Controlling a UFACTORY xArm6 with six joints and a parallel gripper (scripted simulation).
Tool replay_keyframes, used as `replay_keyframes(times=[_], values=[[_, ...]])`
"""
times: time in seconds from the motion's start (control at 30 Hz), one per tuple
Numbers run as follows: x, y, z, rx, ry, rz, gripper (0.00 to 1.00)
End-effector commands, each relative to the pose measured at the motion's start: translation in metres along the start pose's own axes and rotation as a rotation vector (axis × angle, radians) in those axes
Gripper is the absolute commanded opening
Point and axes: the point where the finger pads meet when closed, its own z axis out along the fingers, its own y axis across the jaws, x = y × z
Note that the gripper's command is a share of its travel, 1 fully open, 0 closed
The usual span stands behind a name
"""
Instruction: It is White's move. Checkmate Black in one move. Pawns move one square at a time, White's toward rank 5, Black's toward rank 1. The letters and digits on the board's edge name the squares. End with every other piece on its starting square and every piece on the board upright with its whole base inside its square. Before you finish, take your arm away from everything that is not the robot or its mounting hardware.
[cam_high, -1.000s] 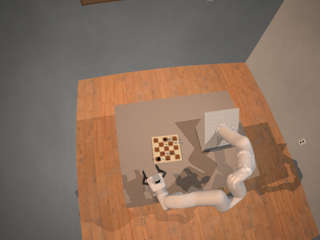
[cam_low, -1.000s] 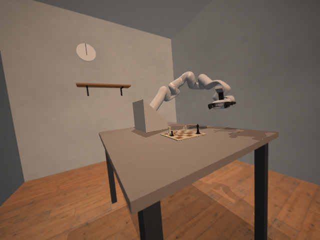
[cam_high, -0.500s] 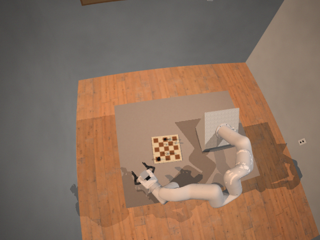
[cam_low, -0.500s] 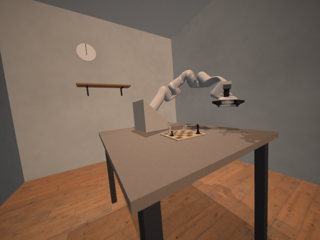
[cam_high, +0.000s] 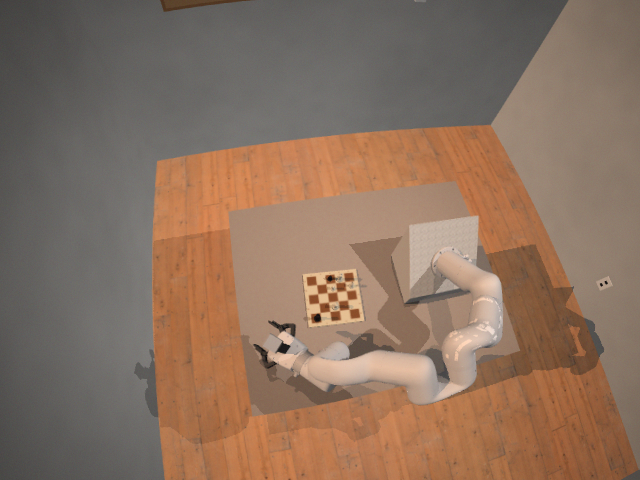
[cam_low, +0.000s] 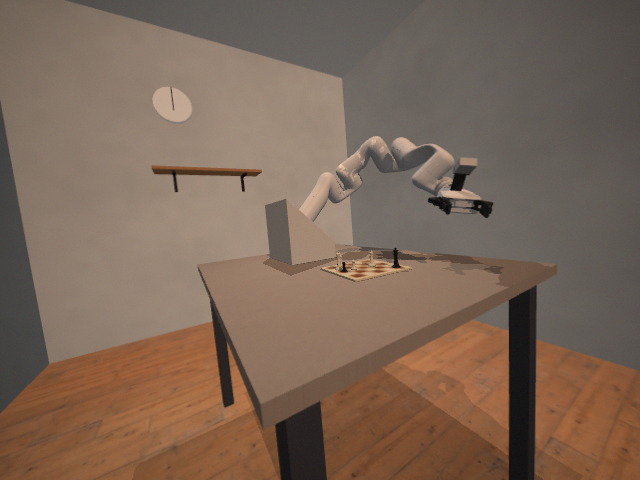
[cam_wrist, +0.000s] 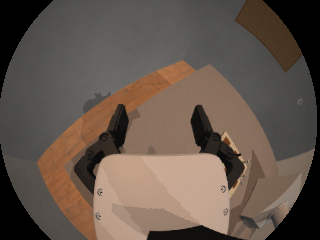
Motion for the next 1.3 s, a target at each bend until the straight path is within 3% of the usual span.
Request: replay_keyframes(times=[0.0,0.07,0.1,0.17,0.2,0.3,0.33,0.4,0.43,0.57,0.6,0.77,0.8,1.1,1.13,1.27], values=[[0.000,-0.003,0.012,0.132,-0.061,-0.092,1.00],[0.000,-0.003,0.012,0.132,-0.061,-0.092,1.00],[-0.005,0.001,0.014,0.179,-0.098,-0.140,1.00],[-0.005,0.001,0.014,0.179,-0.098,-0.140,1.00],[-0.010,0.006,0.015,0.223,-0.139,-0.187,1.00],[-0.010,0.006,0.015,0.223,-0.139,-0.187,1.00],[-0.017,0.014,0.014,0.265,-0.183,-0.235,1.00],[-0.017,0.014,0.014,0.265,-0.183,-0.235,1.00],[-0.024,0.023,0.013,0.305,-0.229,-0.280,1.00],[-0.024,0.023,0.013,0.305,-0.229,-0.280,1.00],[-0.031,0.033,0.010,0.343,-0.279,-0.325,1.00],[-0.031,0.033,0.010,0.343,-0.279,-0.325,1.00],[-0.038,0.045,0.006,0.378,-0.330,-0.367,1.00],[-0.038,0.045,0.006,0.378,-0.330,-0.367,1.00],[-0.046,0.058,0.002,0.411,-0.383,-0.406,1.00],[-0.046,0.058,0.002,0.411,-0.383,-0.406,1.00]])
